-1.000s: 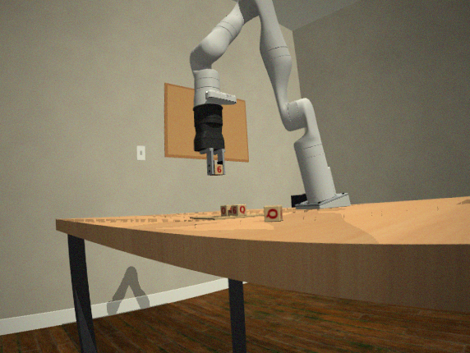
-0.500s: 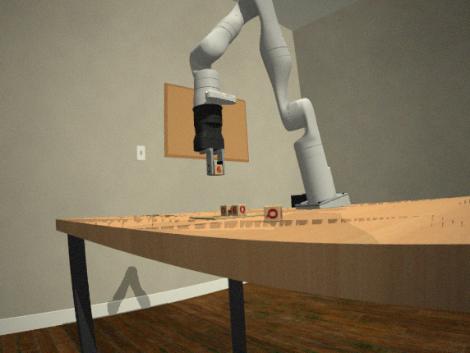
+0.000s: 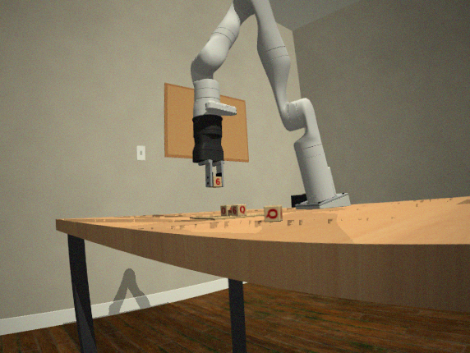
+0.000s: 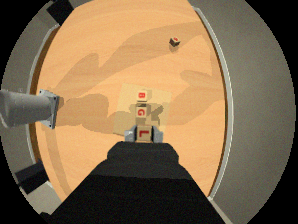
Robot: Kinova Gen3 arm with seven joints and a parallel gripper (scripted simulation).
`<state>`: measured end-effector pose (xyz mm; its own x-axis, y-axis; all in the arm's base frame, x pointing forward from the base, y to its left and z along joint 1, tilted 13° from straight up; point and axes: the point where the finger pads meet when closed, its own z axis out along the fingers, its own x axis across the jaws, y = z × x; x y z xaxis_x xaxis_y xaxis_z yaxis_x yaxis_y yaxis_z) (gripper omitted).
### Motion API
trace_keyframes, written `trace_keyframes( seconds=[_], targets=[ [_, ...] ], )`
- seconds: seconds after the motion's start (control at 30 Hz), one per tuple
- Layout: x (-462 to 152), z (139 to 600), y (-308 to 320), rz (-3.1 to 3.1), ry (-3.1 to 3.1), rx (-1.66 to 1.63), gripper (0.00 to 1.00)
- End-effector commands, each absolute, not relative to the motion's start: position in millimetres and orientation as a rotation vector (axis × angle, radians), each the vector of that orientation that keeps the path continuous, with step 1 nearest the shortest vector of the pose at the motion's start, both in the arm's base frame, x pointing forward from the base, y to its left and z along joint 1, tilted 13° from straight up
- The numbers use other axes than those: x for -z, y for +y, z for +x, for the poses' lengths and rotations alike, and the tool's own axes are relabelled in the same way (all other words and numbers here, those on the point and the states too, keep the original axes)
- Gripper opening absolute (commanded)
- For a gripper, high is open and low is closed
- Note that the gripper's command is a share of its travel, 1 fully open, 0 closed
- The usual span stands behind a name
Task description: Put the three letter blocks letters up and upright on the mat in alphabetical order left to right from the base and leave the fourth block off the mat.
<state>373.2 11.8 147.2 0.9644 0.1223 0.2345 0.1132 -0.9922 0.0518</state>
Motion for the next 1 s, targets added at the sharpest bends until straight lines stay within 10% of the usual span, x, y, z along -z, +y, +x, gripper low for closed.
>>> trace_keyframes(
  seconds=[0.0,0.97],
  targets=[
    [-132,370,7,3.072,0.173,-0.330,0.49],
    [-82,381,5,3.072,0.173,-0.330,0.49]
  ],
)
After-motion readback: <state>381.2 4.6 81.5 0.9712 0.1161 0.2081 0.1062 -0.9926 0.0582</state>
